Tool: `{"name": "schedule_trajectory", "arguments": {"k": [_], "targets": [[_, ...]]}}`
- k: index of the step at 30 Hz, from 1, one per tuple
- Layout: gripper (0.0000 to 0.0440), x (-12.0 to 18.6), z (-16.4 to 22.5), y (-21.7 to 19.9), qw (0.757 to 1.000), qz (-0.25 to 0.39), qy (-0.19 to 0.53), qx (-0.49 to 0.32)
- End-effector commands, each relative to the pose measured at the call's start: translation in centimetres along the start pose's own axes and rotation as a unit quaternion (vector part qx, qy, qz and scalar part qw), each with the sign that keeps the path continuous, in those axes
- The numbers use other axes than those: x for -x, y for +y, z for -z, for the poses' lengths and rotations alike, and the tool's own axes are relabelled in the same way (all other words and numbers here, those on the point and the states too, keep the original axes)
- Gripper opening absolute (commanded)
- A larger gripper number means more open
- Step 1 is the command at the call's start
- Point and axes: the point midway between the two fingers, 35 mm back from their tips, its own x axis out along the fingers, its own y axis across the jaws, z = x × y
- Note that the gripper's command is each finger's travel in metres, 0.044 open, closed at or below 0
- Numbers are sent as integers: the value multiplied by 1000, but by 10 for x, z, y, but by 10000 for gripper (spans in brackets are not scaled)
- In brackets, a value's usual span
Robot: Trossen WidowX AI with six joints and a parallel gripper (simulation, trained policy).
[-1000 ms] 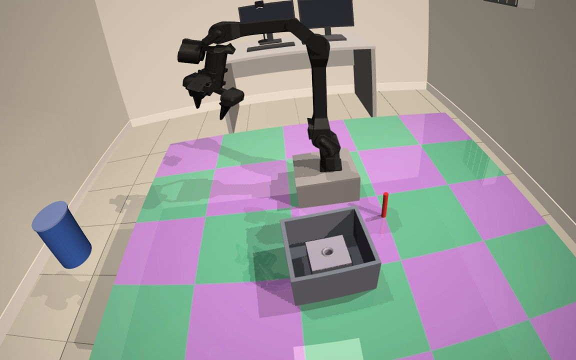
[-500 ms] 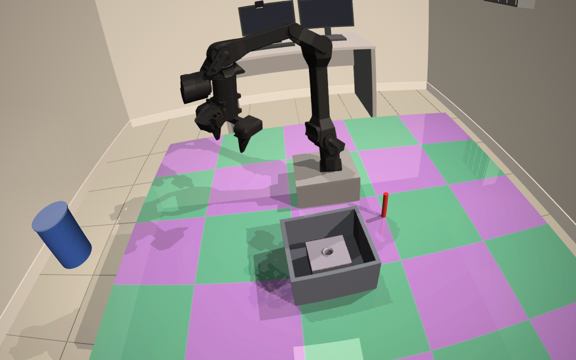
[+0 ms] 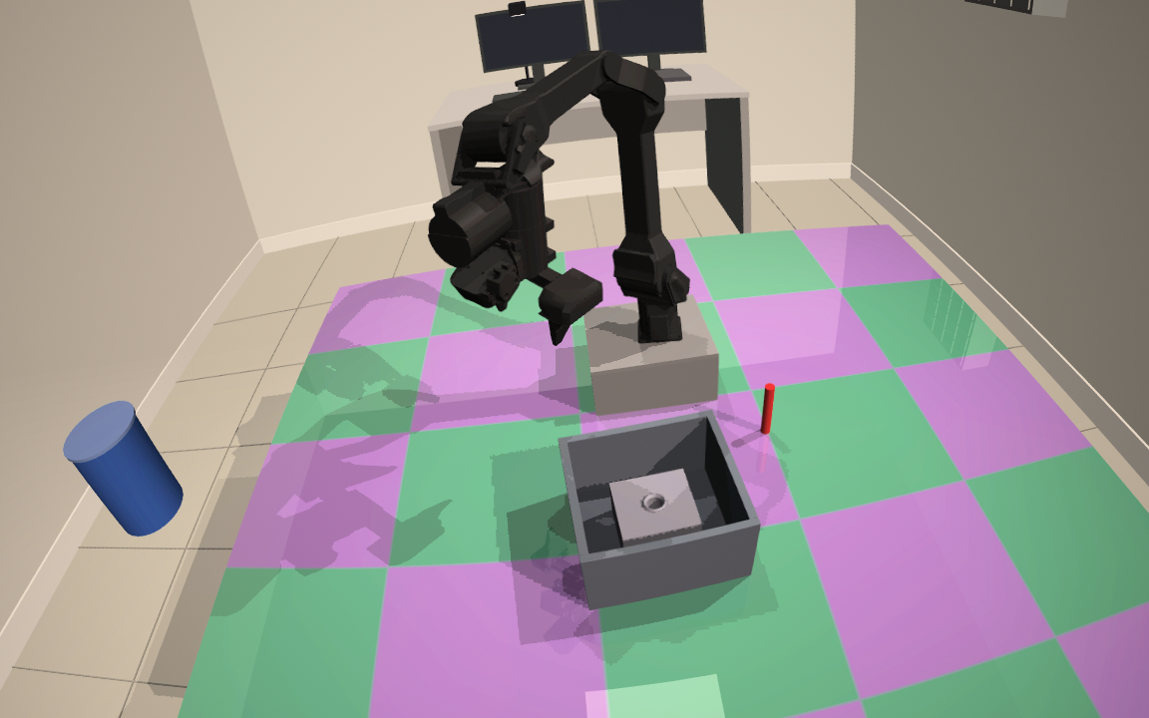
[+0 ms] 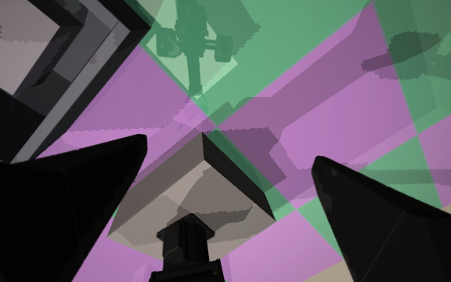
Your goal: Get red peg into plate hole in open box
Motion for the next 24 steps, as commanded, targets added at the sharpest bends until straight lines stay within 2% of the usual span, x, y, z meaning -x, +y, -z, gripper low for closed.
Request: {"name": "schedule_trajectory", "arguments": {"k": [1, 12, 24], "targets": [[440, -1, 8, 19, 1000, 1, 8, -7], [440, -3, 45, 86, 999, 16, 19, -29], [440, -13, 97, 138, 998, 39, 23, -52]]}}
